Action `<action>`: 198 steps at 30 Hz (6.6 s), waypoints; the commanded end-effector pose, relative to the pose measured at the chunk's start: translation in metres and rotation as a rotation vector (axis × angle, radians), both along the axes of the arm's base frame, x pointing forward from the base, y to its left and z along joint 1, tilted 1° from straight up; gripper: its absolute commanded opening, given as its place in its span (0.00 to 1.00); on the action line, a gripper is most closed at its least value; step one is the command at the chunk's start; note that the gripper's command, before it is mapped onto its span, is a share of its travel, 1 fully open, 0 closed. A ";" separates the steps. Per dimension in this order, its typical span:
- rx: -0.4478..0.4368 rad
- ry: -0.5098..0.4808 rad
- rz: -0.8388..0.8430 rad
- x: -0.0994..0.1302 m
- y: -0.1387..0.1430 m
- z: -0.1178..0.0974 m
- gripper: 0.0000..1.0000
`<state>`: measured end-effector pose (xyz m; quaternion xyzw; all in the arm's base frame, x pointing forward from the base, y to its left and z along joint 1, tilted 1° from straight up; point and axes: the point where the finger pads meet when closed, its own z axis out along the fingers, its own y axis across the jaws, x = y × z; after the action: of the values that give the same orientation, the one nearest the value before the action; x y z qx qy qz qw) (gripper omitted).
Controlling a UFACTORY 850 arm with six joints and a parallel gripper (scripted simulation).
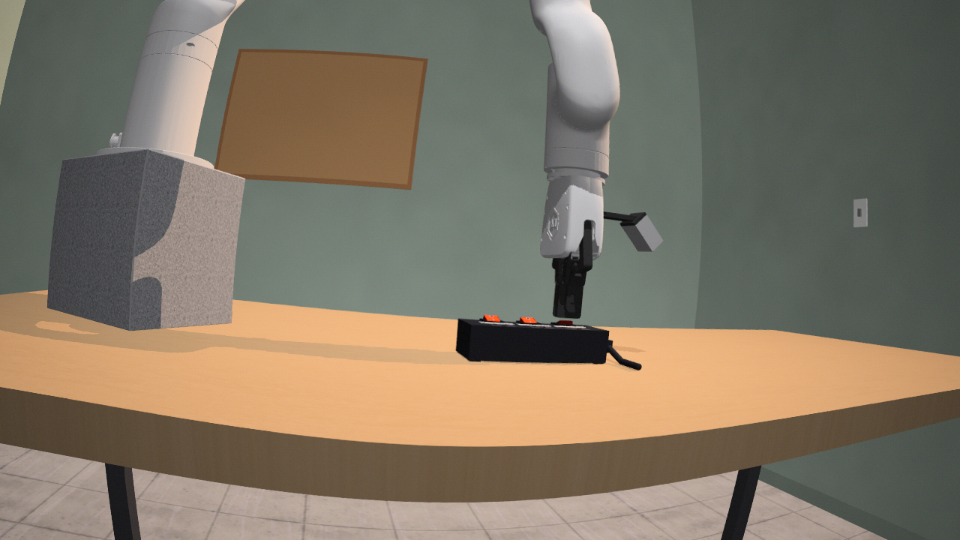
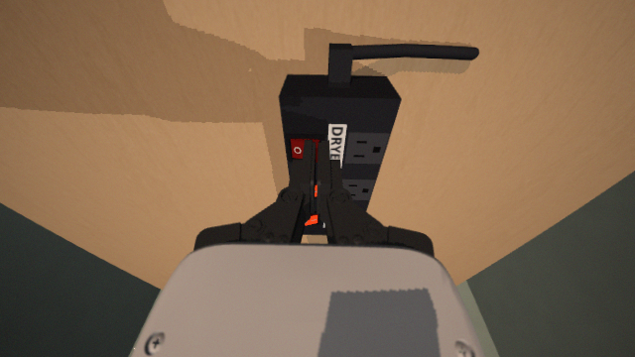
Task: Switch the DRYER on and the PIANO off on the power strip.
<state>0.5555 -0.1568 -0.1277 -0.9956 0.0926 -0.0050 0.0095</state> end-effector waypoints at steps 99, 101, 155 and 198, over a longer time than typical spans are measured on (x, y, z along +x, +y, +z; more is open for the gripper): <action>-0.004 0.000 0.000 -0.043 0.022 0.044 0.00; -0.004 0.000 0.000 -0.043 0.023 0.044 0.00; -0.002 -0.001 0.000 -0.043 0.023 0.041 0.00; -0.001 -0.002 0.000 -0.042 0.025 0.001 0.00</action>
<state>0.5125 -0.1313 -0.1274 -0.9956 0.0927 -0.0047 0.0091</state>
